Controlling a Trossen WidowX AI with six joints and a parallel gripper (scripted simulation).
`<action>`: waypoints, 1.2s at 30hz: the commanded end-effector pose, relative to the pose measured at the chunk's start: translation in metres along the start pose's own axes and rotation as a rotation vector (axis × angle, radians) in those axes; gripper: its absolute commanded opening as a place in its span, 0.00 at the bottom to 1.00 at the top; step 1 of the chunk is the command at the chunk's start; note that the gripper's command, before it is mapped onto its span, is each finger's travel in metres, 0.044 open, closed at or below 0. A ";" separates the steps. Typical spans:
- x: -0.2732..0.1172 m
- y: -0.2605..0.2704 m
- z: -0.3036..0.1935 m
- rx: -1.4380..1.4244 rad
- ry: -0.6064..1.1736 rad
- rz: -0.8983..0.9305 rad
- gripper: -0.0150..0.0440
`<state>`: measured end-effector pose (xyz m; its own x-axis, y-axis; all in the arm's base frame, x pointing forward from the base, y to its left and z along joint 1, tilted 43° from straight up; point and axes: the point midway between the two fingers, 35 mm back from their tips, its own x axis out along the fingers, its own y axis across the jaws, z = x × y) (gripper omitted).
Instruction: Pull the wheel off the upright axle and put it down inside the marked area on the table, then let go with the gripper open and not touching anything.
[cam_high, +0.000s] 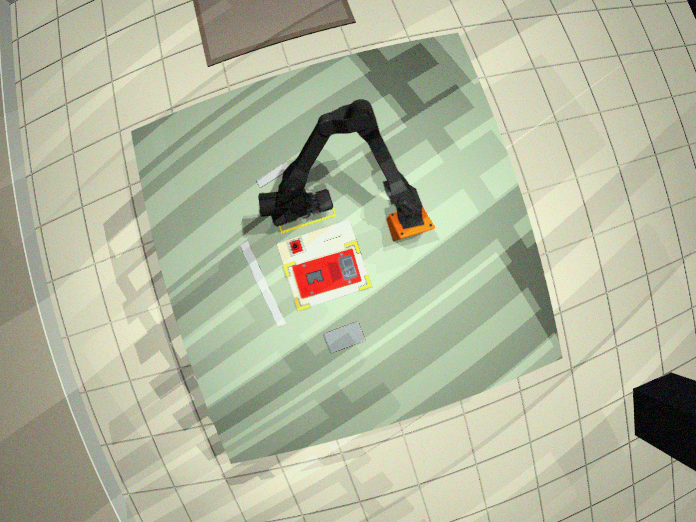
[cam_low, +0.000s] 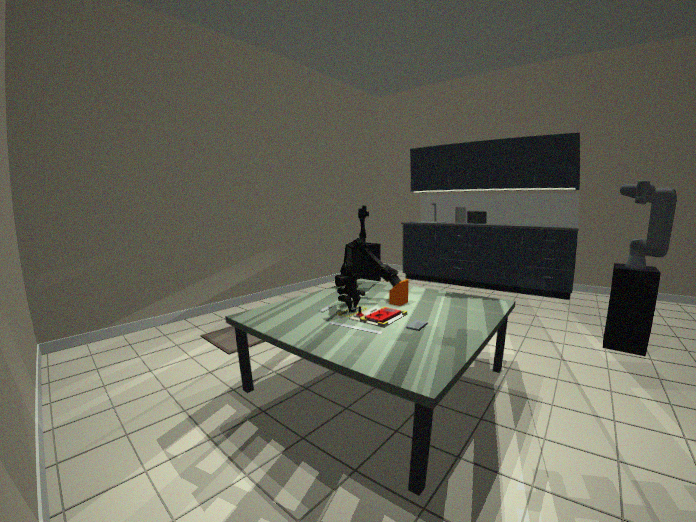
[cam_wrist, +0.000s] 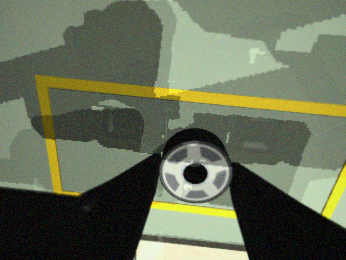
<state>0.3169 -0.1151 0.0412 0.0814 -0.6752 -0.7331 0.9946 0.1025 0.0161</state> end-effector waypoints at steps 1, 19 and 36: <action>0.000 0.000 0.000 0.003 0.000 -0.001 0.57; -0.054 0.000 -0.003 -0.008 0.009 0.005 0.81; -0.106 -0.081 -0.039 -0.007 0.009 -0.001 1.00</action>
<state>0.2321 -0.0252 0.0903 0.0821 -0.6691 -0.7386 0.9938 0.1109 0.0100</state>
